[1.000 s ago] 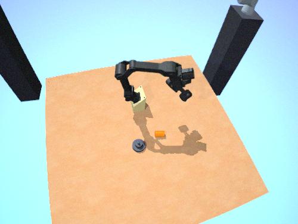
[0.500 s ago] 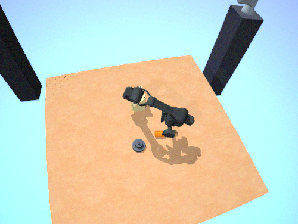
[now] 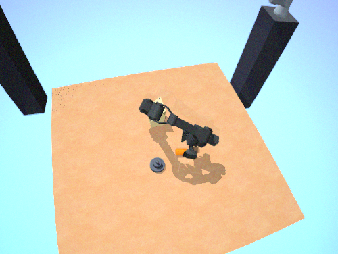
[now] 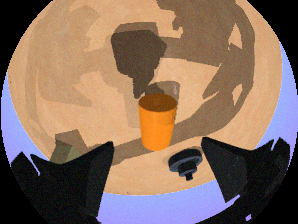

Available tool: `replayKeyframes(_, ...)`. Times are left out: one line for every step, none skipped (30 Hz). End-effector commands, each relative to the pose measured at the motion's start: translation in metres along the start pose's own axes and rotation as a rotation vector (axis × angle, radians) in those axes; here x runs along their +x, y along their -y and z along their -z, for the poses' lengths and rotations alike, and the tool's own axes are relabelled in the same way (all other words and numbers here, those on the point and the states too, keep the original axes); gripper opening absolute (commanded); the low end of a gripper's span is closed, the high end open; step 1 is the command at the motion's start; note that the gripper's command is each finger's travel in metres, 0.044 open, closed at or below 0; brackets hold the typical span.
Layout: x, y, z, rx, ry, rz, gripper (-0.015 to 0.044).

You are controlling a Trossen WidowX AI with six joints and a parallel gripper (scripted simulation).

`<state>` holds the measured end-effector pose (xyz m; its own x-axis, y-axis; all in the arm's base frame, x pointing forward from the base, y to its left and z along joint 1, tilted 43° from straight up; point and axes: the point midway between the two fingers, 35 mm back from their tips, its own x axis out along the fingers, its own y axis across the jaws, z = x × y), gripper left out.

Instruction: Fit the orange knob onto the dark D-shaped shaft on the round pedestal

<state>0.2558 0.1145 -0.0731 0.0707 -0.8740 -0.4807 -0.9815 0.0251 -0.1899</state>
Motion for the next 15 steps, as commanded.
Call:
replayKeyframes(0.007, 0.001, -0.002, -0.005, -0.003, 0.002, 0.044)
replayKeyframes(0.008, 0.001, -0.003, -0.005, -0.003, 0.003, 0.044)
replayKeyframes(0.01, 0.001, -0.003, -0.005, -0.003, 0.003, 0.044)
replayKeyframes(0.011, 0.001, -0.004, -0.005, -0.003, 0.003, 0.044)
replayKeyframes(0.013, 0.001, -0.004, -0.005, -0.003, 0.003, 0.044)
replayKeyframes(0.014, 0.001, -0.005, -0.005, -0.003, 0.002, 0.044)
replayKeyframes(0.016, 0.001, -0.005, -0.005, -0.002, 0.002, 0.044)
replayKeyframes(0.017, 0.001, -0.006, -0.004, -0.002, 0.002, 0.044)
replayKeyframes(0.019, 0.001, -0.007, -0.004, -0.002, 0.002, 0.044)
replayKeyframes(0.02, 0.001, -0.007, -0.004, -0.002, 0.002, 0.044)
replayKeyframes(0.022, 0.001, -0.008, -0.004, -0.002, 0.002, 0.044)
replayKeyframes(0.023, 0.001, -0.008, -0.004, -0.002, 0.002, 0.044)
replayKeyframes(0.025, 0.001, -0.009, -0.004, -0.002, 0.002, 0.044)
replayKeyframes(0.026, 0.001, -0.009, -0.003, -0.002, 0.002, 0.044)
replayKeyframes(0.028, 0.001, -0.01, -0.003, -0.002, 0.002, 0.044)
